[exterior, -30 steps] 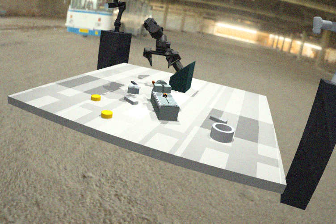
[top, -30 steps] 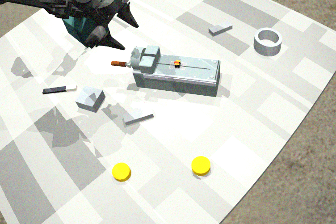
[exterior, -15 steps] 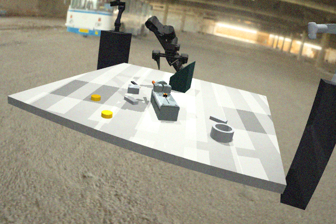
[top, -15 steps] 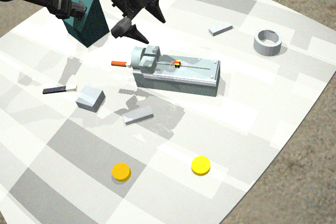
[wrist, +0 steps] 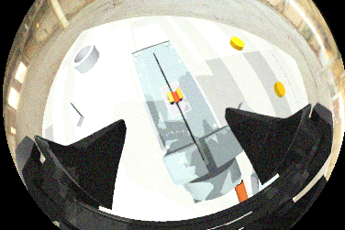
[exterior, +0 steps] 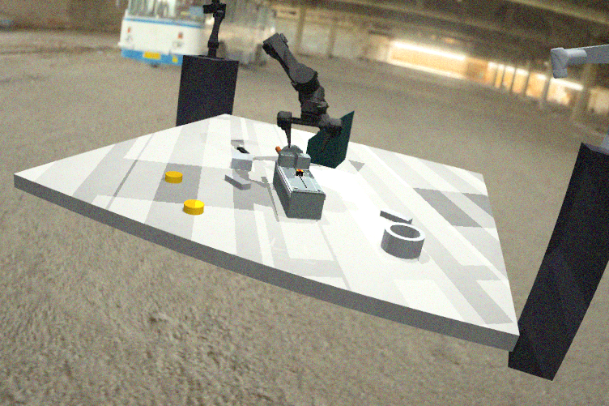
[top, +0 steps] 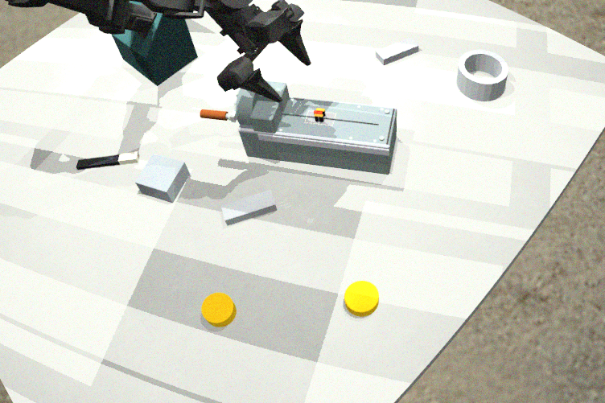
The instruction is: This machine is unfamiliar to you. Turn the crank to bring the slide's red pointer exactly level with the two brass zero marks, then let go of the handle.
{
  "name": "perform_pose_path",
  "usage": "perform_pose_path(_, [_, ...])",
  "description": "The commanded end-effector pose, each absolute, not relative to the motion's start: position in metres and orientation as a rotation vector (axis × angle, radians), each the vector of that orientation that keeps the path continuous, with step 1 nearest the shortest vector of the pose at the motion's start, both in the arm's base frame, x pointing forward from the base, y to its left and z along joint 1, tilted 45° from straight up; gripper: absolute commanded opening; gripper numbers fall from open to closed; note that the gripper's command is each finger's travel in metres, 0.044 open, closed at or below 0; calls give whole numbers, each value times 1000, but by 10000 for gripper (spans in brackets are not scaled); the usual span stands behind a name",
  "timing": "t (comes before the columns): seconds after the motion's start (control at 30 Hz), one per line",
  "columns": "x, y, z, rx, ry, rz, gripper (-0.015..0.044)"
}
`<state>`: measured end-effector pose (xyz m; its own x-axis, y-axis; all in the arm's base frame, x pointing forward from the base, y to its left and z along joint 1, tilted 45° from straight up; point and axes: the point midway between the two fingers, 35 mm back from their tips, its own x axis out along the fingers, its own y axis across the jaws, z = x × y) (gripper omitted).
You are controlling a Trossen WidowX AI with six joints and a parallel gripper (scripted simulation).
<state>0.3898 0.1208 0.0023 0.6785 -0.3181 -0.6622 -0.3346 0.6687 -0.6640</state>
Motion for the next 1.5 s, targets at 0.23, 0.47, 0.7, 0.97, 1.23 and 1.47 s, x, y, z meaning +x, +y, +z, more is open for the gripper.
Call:
perform_pose_path(0.23, [391, 121, 1, -866, 845, 16, 440])
perform_pose_path(0.47, [391, 125, 5, -865, 845, 16, 440])
perform_pose_path(0.7, [384, 159, 41, -861, 846, 13, 440])
perform_pose_path(0.97, [374, 140, 61, -888, 861, 69, 440])
perform_pose_path(1.23, [356, 113, 85, -927, 871, 153, 440])
perform_pose_path(1.47, [336, 90, 101, -963, 866, 225, 440])
